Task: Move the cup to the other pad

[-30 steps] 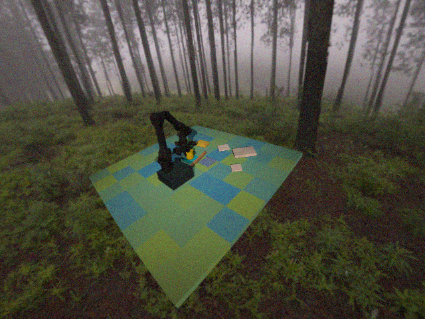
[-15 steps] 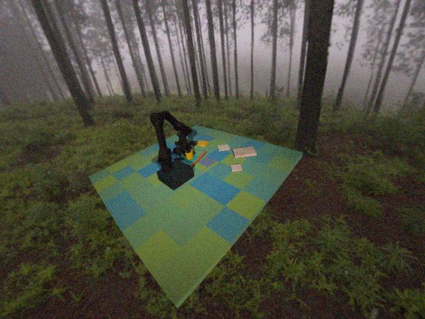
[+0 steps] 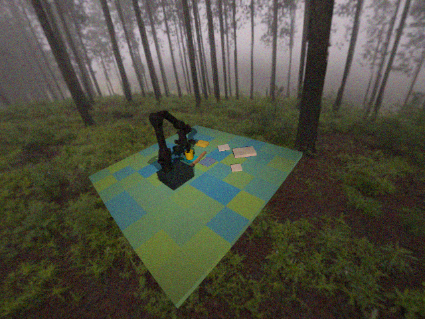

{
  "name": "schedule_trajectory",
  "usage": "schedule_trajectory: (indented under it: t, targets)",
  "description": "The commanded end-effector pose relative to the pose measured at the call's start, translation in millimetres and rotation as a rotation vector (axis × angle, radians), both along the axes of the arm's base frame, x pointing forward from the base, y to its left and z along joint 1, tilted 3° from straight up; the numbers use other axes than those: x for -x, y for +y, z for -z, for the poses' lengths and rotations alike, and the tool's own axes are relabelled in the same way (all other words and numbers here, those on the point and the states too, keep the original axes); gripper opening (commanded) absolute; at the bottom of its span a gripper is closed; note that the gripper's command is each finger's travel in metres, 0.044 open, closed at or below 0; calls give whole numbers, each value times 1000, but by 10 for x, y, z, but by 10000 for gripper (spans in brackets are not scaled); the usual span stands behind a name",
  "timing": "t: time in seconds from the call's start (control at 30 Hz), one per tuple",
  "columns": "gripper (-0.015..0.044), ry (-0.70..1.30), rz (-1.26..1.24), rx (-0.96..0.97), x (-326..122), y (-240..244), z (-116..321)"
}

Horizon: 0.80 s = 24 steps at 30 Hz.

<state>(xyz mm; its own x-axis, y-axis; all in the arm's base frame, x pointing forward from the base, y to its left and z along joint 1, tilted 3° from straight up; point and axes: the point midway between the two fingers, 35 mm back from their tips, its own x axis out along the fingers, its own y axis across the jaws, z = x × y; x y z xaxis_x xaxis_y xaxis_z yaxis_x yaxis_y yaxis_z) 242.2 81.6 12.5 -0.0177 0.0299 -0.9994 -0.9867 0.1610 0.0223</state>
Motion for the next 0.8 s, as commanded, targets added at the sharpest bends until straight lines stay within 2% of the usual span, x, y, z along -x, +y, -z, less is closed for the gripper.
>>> schedule_trajectory:
  t: [0.0, 0.6, 0.77]
  targets:
    - [146, -7, -1, -4, -20, 4, -83]
    - [146, -6, 2, -6, 11, -31, -352]
    - [278, -1, 8, 0, 15, -32, -307]
